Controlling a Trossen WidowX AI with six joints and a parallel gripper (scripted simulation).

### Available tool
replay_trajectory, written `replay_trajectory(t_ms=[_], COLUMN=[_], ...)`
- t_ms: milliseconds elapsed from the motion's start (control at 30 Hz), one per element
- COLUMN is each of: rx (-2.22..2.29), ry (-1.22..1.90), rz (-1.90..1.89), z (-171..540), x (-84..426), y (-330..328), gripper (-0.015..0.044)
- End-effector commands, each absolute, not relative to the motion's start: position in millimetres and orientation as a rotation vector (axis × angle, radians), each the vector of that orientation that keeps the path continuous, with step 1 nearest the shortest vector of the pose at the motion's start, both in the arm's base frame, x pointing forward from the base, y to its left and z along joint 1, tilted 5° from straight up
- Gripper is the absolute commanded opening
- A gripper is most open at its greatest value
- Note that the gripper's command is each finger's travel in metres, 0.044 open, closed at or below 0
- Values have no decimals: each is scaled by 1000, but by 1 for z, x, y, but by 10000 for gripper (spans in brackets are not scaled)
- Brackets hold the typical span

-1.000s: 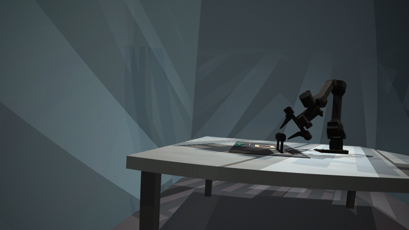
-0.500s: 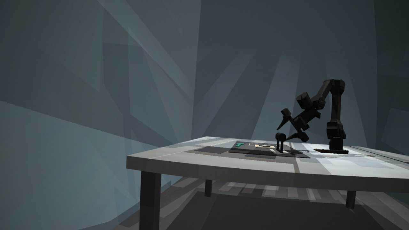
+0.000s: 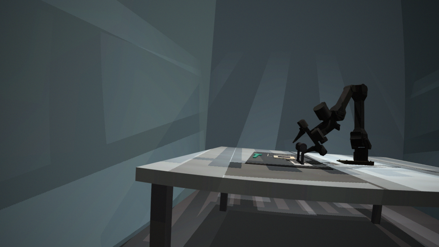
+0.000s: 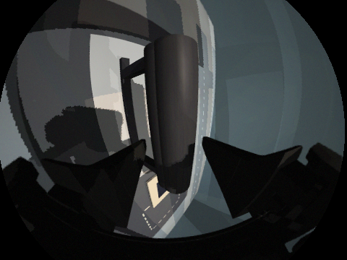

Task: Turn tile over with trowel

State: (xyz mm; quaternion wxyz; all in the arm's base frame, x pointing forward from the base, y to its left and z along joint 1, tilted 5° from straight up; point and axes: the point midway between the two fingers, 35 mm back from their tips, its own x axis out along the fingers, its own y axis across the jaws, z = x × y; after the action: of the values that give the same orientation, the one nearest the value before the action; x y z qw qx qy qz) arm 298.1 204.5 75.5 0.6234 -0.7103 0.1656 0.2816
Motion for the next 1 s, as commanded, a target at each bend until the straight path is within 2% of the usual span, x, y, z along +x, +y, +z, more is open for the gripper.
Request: replay_trajectory(t_ms=[0, 267, 433, 967], rx=[-1637, -1638, -1638, -1638], ry=[382, 380, 380, 380], rz=[655, 654, 654, 654], z=[69, 63, 63, 63], x=[303, 311, 311, 311], y=[205, 206, 206, 206], gripper=[300, 300, 169, 62])
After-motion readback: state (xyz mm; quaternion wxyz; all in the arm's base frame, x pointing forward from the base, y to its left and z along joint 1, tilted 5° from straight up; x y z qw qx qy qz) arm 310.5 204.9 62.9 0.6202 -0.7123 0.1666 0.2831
